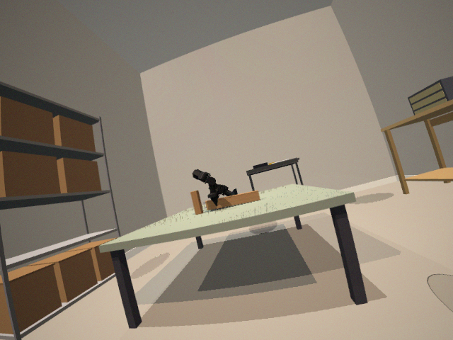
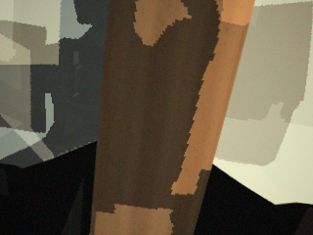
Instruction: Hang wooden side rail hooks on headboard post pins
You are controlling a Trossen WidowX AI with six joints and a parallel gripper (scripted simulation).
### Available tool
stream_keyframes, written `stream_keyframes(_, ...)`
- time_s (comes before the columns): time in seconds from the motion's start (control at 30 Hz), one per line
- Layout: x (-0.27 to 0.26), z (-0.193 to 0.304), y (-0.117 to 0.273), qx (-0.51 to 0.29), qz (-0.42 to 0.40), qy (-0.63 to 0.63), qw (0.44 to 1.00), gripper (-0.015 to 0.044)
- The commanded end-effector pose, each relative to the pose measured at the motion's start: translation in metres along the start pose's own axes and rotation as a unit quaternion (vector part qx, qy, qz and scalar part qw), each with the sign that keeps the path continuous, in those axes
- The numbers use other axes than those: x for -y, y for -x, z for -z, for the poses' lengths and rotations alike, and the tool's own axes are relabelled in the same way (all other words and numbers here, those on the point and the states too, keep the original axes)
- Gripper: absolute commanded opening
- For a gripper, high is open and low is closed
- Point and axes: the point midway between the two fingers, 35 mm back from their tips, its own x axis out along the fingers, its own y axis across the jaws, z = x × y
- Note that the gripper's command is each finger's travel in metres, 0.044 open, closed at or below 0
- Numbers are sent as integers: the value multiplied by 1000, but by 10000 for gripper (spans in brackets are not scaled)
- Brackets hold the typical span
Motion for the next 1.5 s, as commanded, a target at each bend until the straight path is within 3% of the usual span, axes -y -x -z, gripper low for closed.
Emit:
stream_keyframes(0.0, 2, -1, 6, 4, 5, 0, 1000, 0)
stream_keyframes(1.47, 2, -1, 13, 4, 5, 0, 1000, 0)
